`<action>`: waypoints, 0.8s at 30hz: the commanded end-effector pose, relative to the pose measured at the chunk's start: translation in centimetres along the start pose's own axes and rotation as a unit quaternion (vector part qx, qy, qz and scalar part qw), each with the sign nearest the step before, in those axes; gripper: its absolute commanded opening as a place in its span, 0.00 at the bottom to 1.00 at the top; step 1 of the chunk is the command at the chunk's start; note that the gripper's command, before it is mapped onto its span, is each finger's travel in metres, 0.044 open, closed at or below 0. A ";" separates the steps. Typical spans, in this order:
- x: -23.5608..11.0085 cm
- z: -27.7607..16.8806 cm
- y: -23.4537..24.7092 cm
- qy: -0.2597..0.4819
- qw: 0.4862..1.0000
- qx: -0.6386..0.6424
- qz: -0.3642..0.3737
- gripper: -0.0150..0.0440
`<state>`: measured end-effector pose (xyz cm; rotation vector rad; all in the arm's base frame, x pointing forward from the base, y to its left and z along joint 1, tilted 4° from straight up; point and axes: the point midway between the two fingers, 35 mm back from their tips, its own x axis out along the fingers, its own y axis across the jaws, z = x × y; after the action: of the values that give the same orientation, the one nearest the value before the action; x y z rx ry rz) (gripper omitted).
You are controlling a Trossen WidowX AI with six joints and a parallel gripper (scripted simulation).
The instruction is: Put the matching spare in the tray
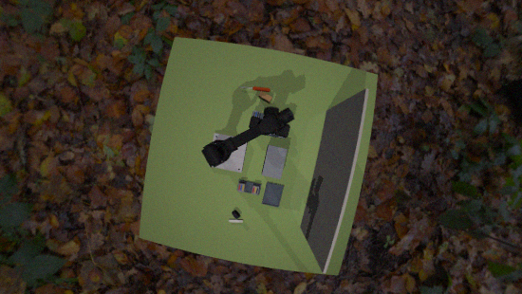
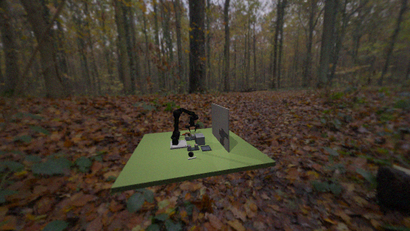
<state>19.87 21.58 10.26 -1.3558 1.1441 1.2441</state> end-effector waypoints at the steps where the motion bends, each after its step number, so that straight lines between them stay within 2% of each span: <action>1: 0.9 0.0 0.1 0.002 1.000 -0.001 0.003 0.76; 24: 4.7 0.2 -0.1 0.002 1.000 -0.001 0.003 0.76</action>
<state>20.24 21.74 6.50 -1.3546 1.1432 1.2429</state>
